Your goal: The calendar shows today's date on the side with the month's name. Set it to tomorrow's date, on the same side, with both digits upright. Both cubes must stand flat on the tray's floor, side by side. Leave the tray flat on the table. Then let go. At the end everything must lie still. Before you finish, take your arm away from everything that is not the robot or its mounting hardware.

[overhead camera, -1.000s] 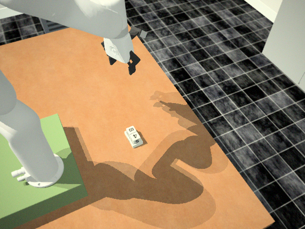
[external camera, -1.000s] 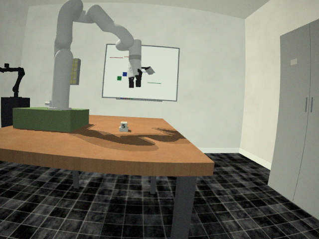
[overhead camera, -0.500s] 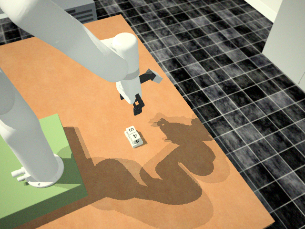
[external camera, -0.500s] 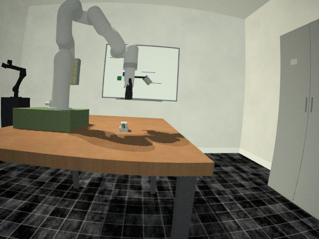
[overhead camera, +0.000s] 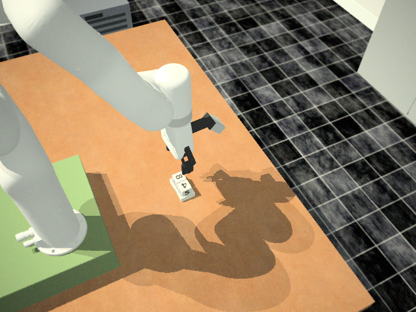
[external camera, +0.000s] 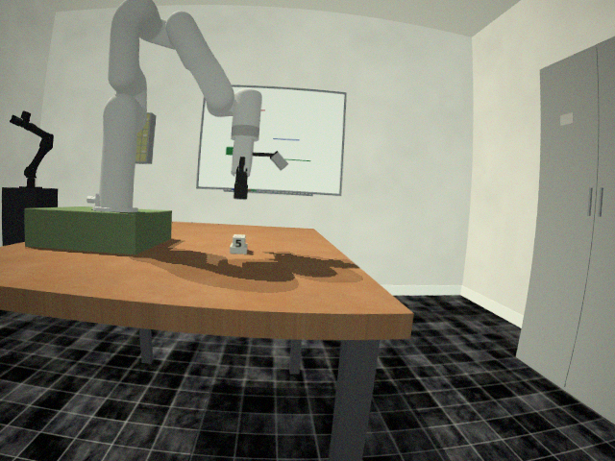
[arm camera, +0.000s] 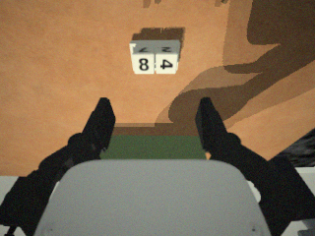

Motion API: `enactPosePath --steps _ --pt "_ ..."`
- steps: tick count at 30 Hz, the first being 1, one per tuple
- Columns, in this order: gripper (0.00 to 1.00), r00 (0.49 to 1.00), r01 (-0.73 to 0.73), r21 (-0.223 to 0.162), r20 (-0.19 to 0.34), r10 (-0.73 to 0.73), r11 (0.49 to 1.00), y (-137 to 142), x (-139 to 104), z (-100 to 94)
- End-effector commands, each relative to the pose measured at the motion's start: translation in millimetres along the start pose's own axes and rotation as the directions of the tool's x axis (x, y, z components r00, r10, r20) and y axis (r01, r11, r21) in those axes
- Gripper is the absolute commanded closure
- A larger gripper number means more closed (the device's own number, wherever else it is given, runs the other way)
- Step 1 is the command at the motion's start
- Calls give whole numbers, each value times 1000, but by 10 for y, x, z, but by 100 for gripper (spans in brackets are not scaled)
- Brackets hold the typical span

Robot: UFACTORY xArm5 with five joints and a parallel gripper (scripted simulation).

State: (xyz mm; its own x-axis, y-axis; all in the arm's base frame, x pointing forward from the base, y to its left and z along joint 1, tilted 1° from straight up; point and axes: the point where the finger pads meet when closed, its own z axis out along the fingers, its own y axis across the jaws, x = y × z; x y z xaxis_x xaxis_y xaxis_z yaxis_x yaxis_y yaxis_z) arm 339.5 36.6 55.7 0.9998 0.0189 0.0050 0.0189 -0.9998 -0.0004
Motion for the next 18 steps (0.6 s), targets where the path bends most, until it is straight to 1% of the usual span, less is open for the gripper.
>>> enactPosePath --steps 1,11,15,18 --pt "0 1000 -1 0 -3 1 1000 3 9 -6" --pt "0 1000 -24 0 -3 24 1000 -9 2 -4" --pt "0 995 -97 1 -3 97 995 -46 -21 2" --pt "0 981 -191 1 -3 191 981 -95 -52 10"
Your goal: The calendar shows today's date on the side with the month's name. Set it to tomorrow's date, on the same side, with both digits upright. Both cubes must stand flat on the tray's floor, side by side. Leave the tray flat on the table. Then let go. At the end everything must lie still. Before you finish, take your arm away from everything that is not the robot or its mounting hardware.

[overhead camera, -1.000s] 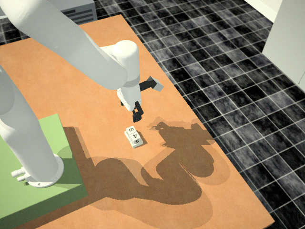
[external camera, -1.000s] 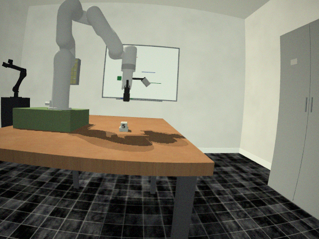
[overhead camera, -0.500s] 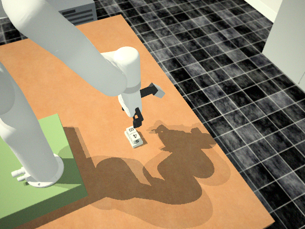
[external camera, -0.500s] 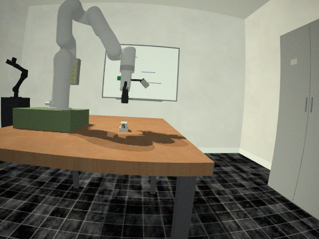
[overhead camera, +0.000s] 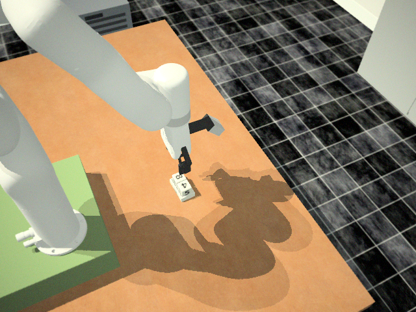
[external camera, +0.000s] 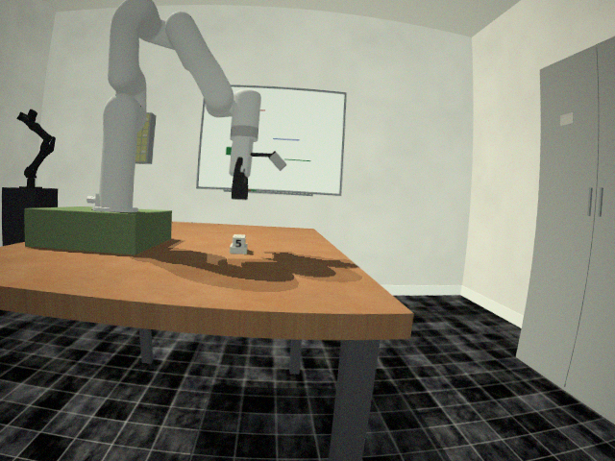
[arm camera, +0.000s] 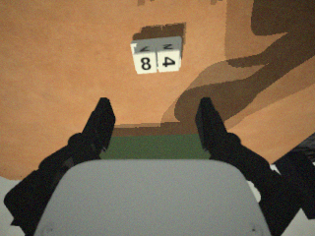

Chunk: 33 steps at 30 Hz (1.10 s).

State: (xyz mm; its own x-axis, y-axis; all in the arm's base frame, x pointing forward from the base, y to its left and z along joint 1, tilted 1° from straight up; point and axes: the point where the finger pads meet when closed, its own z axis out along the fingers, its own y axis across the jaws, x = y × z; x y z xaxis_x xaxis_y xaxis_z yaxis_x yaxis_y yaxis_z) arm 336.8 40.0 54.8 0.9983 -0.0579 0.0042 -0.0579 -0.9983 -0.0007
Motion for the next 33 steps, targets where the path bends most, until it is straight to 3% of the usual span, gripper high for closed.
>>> enactPosePath --steps 1,9,16,21,24,26,28,32,33 --pt "0 988 -155 1 -3 155 988 -77 -45 4" --pt "0 947 -321 2 -3 321 947 -156 -108 18" --pt "0 859 -511 4 -3 511 859 -249 -190 36" --pt "0 783 -622 4 -2 622 783 -306 -243 48" --pt "0 712 -702 5 -2 702 712 -350 -287 57" --pt "0 712 -702 5 -2 702 712 -350 -287 57" --pt "0 634 -773 5 -1 773 634 -392 -330 66" --pt "0 576 -817 5 -1 817 576 -421 -360 73" --pt "0 531 -847 6 -1 848 531 -442 -383 78"
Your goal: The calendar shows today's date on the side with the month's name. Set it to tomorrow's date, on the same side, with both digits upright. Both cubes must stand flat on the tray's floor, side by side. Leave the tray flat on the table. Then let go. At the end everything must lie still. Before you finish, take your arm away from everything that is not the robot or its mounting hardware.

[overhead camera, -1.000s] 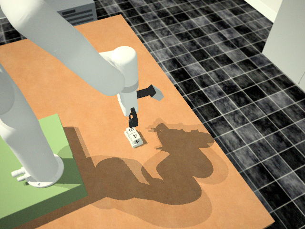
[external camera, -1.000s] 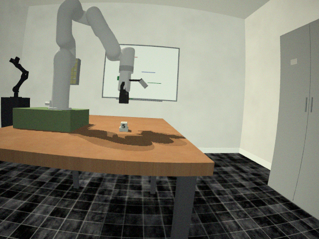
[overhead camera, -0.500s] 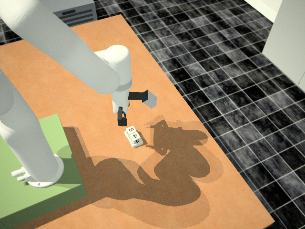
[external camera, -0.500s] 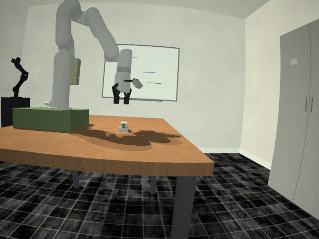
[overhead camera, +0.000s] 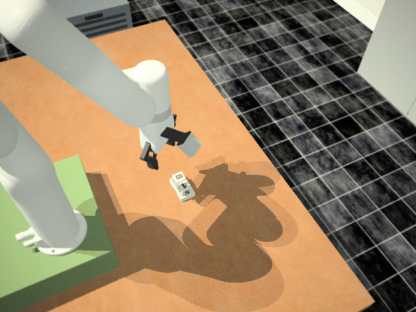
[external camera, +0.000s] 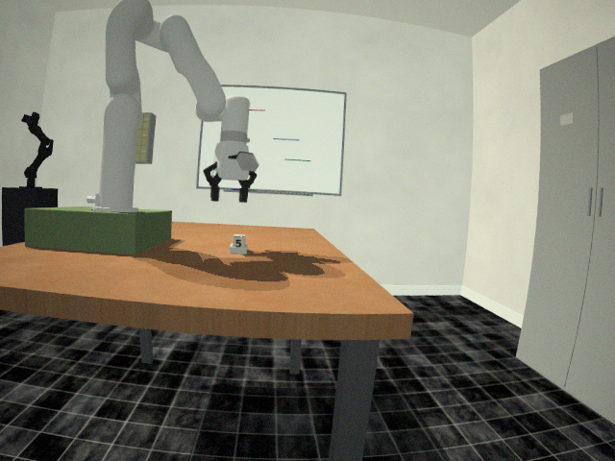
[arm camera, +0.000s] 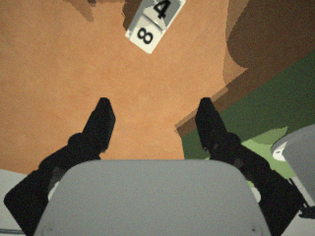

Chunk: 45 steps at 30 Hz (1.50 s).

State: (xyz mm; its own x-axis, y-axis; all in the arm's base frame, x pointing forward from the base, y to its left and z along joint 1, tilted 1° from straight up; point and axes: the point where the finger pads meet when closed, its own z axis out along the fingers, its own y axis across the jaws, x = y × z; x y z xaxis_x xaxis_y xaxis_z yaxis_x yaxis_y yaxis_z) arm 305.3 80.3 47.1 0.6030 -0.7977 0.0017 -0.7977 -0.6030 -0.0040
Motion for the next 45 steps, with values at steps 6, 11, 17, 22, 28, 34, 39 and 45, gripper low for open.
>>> enactPosePath --steps 6,11,17,22,28,34,39,45 --pt "0 953 -304 6 0 304 953 9 -164 17" --pt "0 929 -371 6 1 371 929 16 -204 24" --pt "0 834 -551 6 2 551 834 38 -315 42" --pt "0 759 -651 6 3 651 759 54 -381 54" --pt "0 681 -732 6 4 732 681 69 -441 65" --pt "0 511 -859 5 6 859 511 102 -551 85" --pt "0 414 -910 4 7 910 414 120 -607 95" --pt "0 372 -928 4 7 928 372 128 -629 100"
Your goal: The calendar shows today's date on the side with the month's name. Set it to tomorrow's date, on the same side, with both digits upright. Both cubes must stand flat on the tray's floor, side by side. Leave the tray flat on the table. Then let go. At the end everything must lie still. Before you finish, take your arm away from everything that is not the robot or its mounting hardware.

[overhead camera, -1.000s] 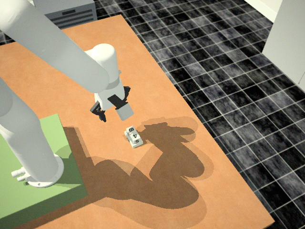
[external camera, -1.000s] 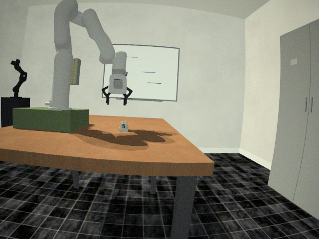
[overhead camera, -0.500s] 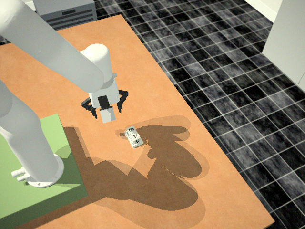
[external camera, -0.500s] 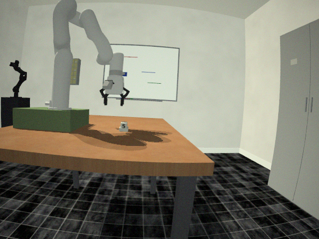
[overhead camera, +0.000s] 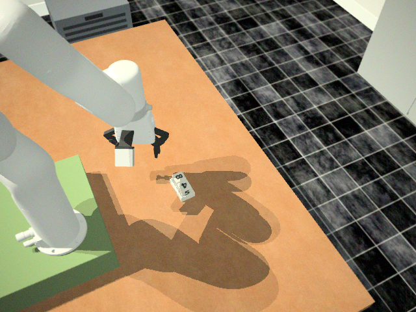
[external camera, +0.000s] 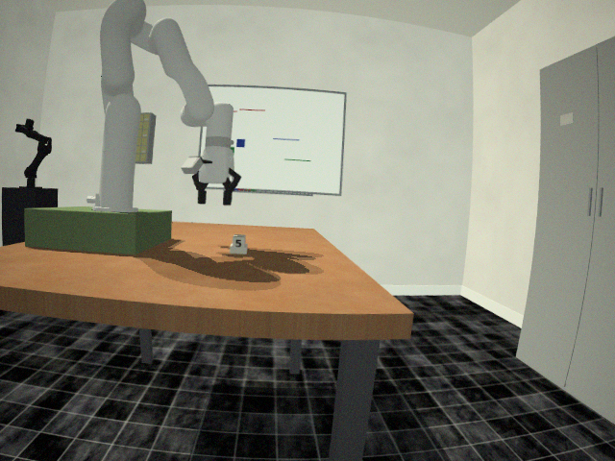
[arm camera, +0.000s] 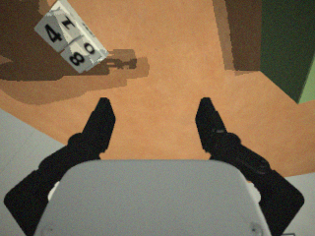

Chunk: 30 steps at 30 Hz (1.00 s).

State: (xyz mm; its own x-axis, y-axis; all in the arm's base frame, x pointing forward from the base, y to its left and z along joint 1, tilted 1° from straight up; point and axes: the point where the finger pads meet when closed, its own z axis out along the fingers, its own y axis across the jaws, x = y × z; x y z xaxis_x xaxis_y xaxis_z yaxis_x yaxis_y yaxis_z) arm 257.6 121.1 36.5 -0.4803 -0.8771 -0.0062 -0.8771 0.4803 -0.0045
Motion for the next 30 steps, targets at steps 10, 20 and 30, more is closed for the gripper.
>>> enactPosePath --steps 10,20,30 --pt "0 999 -48 3 4 48 999 22 -14 58" --pt "0 999 -48 3 4 48 999 29 -19 388" --pt "0 999 -48 3 4 48 999 31 -23 586"
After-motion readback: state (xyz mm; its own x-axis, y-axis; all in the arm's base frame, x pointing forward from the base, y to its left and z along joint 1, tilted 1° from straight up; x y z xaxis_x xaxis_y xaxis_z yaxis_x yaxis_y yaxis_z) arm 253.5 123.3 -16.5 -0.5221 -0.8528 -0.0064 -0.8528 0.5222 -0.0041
